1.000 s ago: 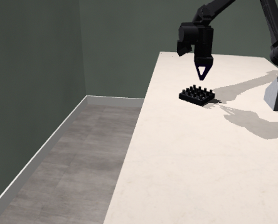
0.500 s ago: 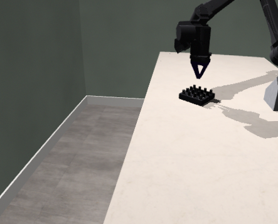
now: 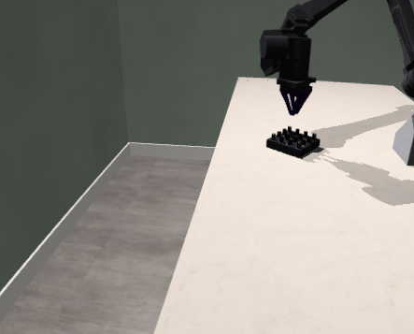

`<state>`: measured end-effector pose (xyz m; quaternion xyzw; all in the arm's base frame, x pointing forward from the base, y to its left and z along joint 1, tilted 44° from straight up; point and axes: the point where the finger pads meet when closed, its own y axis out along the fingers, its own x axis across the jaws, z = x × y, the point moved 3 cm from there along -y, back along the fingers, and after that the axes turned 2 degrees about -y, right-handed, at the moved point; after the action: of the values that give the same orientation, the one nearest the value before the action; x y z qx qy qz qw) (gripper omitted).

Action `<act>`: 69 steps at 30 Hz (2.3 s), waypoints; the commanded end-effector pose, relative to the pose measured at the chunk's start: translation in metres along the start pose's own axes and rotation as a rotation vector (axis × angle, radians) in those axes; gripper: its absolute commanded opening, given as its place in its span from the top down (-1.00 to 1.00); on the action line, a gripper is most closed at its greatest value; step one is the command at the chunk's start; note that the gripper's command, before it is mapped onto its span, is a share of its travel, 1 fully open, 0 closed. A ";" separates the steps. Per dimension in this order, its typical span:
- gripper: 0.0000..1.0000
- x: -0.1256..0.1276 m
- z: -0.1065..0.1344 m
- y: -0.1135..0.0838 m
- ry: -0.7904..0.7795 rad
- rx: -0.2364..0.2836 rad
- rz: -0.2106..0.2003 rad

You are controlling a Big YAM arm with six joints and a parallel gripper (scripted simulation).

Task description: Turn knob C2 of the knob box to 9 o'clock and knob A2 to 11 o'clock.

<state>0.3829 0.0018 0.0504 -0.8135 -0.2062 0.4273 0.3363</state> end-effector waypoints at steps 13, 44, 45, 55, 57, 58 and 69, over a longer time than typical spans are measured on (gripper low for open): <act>0.65 -0.002 -0.013 -0.007 0.081 -0.006 -0.003; 0.65 -0.002 -0.011 -0.002 0.073 -0.005 -0.002; 0.65 -0.001 -0.010 -0.001 0.071 -0.005 -0.002; 0.65 -0.001 -0.004 0.010 0.053 0.002 0.007; 0.65 -0.002 -0.002 0.013 0.050 0.004 0.010; 0.65 -0.002 -0.002 0.014 0.050 0.004 0.010; 0.65 -0.002 -0.001 0.028 0.050 0.004 0.010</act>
<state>0.3814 -0.0138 0.0364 -0.8244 -0.1922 0.4078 0.3423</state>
